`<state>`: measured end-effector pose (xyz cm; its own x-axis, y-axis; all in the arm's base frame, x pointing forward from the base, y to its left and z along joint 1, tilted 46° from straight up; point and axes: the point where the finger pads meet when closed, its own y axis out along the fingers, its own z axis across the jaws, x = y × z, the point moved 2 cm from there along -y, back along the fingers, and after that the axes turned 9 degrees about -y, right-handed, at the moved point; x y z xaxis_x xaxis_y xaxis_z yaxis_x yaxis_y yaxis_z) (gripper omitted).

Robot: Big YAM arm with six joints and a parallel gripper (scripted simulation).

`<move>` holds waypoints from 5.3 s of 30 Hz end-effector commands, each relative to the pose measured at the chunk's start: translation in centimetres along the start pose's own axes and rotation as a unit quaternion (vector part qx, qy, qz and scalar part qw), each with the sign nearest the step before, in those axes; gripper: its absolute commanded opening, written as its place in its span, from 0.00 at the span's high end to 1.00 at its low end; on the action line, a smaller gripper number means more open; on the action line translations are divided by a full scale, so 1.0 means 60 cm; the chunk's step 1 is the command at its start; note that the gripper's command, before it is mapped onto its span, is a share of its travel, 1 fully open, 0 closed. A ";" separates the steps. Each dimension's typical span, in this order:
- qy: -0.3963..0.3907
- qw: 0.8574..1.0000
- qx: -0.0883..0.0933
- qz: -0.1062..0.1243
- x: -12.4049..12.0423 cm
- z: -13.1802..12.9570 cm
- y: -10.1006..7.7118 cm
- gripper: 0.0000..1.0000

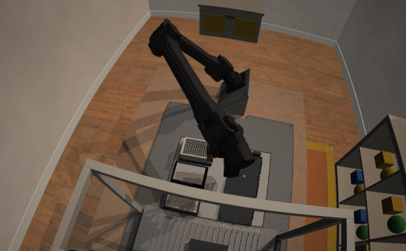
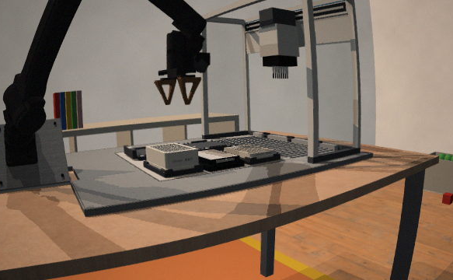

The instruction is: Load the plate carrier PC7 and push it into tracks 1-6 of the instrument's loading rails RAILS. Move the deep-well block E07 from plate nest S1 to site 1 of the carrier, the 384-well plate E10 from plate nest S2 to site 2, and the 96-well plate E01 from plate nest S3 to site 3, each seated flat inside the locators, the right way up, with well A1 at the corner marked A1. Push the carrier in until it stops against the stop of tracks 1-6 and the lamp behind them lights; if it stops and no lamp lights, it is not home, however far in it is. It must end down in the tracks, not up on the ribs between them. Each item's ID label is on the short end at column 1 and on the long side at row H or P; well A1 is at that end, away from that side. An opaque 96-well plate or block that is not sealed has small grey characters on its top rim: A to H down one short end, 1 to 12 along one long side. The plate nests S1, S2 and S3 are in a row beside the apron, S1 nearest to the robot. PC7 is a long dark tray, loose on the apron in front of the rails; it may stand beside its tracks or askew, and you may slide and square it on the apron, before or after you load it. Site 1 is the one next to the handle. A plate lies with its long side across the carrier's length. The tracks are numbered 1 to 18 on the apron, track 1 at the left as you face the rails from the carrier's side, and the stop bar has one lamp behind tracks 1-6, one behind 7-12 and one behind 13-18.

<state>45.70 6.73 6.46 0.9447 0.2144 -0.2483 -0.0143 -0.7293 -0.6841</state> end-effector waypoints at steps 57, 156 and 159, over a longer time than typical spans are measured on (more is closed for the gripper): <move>-0.633 0.774 -0.004 -0.011 0.070 -0.024 0.073 0.00; -0.635 0.772 -0.021 -0.025 0.105 -0.001 0.198 0.00; -0.639 0.768 -0.019 -0.022 0.105 0.005 0.202 0.00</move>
<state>49.41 -3.07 -4.51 -0.1531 0.6839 -0.7133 -0.0121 -0.7231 -0.6907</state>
